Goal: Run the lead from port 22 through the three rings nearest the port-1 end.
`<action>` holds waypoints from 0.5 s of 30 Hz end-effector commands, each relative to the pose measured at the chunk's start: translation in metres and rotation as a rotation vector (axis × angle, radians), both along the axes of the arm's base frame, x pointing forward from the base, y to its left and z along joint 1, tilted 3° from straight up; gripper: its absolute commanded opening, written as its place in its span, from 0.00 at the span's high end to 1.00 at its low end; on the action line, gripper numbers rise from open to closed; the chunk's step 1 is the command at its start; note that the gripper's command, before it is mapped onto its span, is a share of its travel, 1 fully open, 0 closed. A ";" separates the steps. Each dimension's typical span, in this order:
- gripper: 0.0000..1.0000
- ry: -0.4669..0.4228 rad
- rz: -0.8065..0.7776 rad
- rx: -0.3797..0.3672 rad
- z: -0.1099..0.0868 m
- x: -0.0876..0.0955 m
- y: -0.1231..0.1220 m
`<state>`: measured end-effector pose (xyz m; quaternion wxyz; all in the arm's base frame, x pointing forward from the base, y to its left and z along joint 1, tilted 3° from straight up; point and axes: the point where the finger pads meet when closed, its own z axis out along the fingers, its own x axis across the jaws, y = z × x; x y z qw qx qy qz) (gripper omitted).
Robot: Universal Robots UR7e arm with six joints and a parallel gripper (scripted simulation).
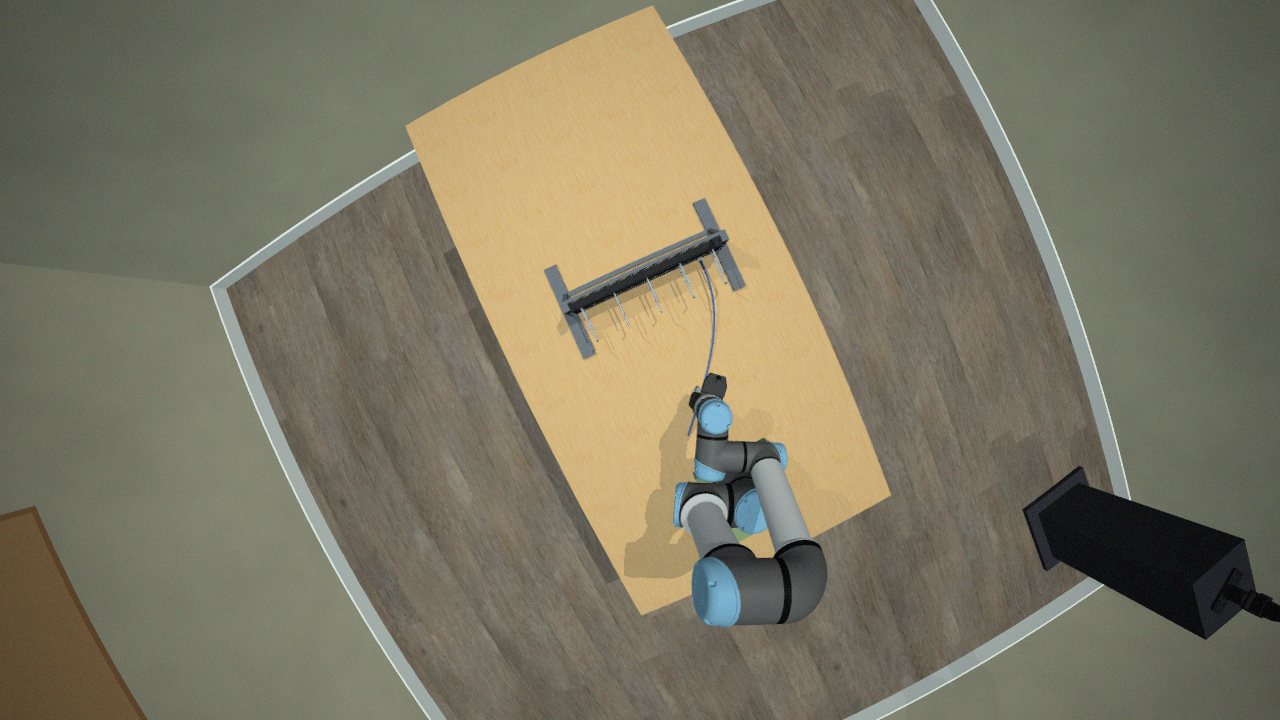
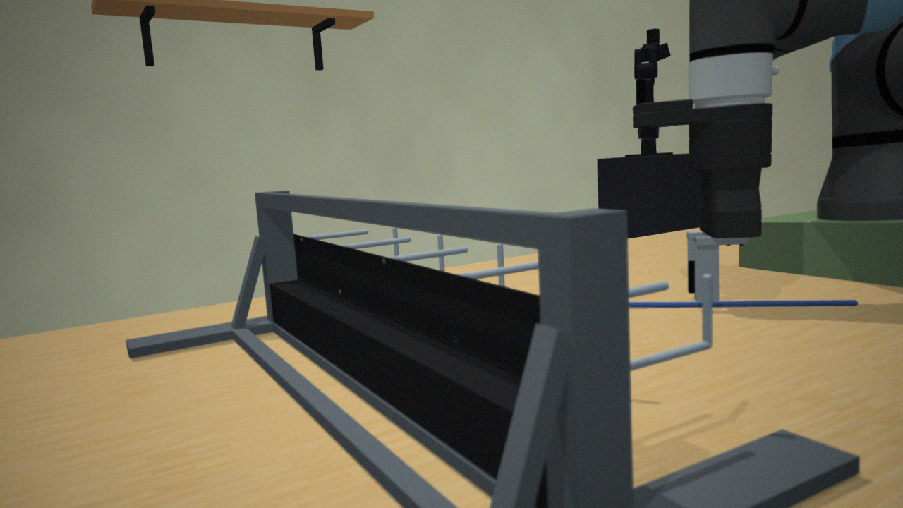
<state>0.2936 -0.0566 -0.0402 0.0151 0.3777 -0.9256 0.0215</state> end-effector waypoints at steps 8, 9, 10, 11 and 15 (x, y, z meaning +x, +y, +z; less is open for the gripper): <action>0.33 -0.001 0.000 0.000 -0.001 0.000 0.000; 0.33 -0.001 0.000 0.000 -0.001 0.000 0.000; 0.33 -0.001 0.000 0.000 -0.002 0.000 0.000; 0.33 -0.001 0.000 0.000 -0.002 0.000 0.000; 0.33 -0.001 0.000 0.000 -0.003 0.000 0.000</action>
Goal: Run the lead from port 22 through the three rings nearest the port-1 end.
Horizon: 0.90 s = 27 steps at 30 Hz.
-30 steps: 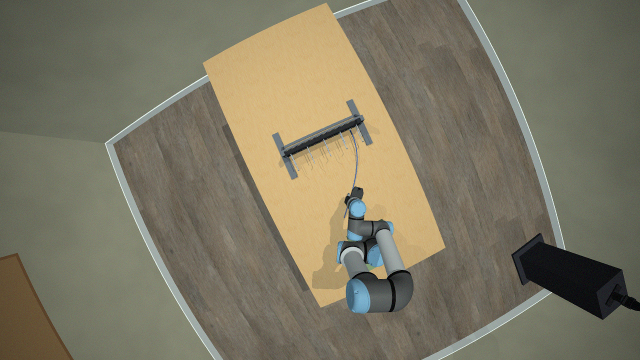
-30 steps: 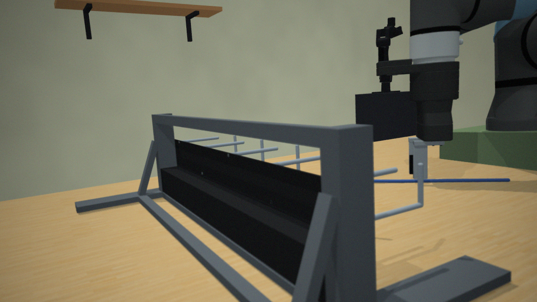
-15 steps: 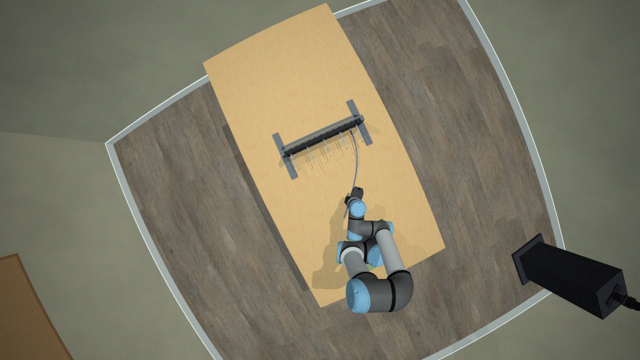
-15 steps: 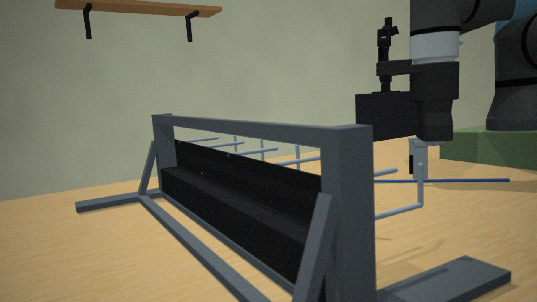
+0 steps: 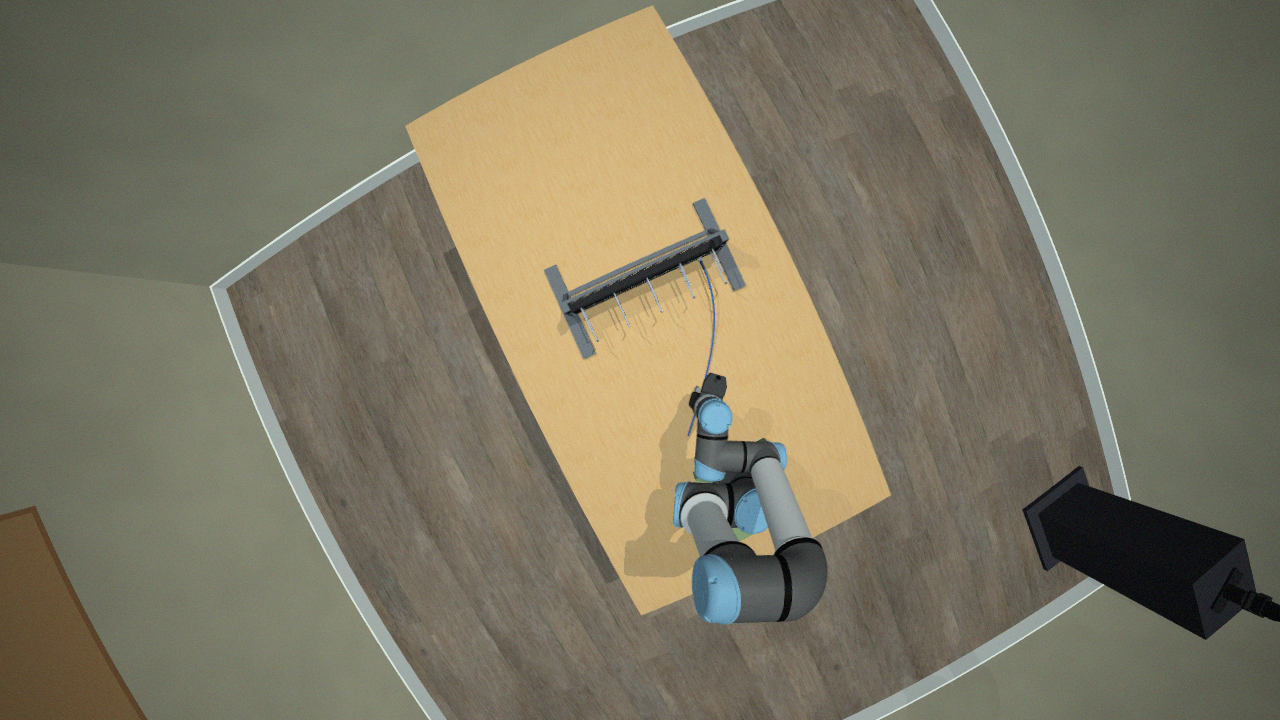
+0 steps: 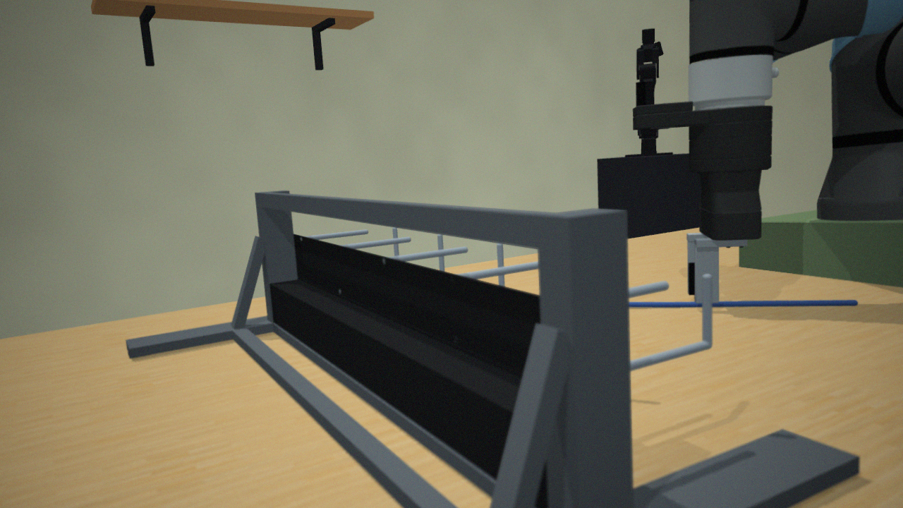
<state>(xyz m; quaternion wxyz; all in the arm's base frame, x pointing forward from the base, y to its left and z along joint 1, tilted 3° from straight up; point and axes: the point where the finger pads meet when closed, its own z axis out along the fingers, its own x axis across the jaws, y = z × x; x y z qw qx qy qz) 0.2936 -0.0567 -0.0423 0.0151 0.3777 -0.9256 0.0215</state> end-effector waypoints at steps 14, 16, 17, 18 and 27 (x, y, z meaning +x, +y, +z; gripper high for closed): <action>0.33 -0.001 0.000 0.000 -0.005 0.000 0.000; 0.33 -0.001 0.000 0.000 -0.006 0.000 0.000; 0.33 -0.001 0.000 0.000 -0.006 0.000 0.000; 0.33 -0.001 0.000 0.000 -0.006 0.000 0.000; 0.33 -0.001 0.000 0.000 -0.008 0.000 -0.001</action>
